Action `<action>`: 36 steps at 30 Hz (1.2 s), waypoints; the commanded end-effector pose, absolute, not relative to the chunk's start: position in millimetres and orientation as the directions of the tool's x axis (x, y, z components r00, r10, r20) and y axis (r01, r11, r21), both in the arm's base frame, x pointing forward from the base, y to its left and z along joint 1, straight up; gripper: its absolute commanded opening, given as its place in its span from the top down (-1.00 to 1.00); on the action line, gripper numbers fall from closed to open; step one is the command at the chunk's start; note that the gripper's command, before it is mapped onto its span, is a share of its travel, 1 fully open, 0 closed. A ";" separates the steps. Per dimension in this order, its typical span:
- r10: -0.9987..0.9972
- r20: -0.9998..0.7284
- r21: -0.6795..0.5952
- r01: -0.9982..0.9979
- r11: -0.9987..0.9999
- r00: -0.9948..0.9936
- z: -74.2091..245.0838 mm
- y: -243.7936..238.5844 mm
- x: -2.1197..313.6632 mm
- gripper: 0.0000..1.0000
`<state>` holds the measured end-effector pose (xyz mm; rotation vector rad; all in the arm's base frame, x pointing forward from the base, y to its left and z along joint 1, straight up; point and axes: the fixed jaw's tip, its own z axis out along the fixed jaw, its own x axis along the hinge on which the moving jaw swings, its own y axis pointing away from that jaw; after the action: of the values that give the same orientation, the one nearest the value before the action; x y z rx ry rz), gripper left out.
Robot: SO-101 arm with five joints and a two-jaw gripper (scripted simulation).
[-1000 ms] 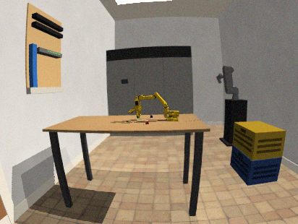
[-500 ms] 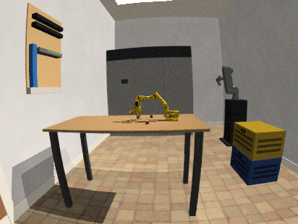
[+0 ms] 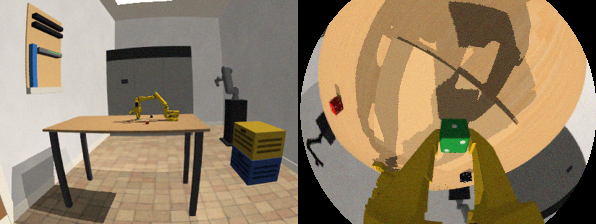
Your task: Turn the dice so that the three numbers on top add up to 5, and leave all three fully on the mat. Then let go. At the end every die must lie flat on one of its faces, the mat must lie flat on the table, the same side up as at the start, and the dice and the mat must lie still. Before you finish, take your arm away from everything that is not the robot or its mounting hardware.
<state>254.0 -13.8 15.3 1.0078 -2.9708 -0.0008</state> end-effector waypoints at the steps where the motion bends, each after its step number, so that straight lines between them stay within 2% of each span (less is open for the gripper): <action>1: -0.610 -0.025 -0.023 -0.609 0.793 -0.792 21.3 -16.6 258.1 1.00; 11: -0.610 -0.025 -0.023 -0.609 0.793 -0.792 21.3 -16.6 258.1 0.80; 22: -0.610 -0.025 -0.023 -0.609 0.793 -0.792 21.3 -16.6 258.1 0.77; 36: -0.610 -0.025 -0.023 -0.609 0.793 -0.792 21.3 -16.6 258.1 0.53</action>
<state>254.1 -13.8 15.2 1.0080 -2.9715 -0.0004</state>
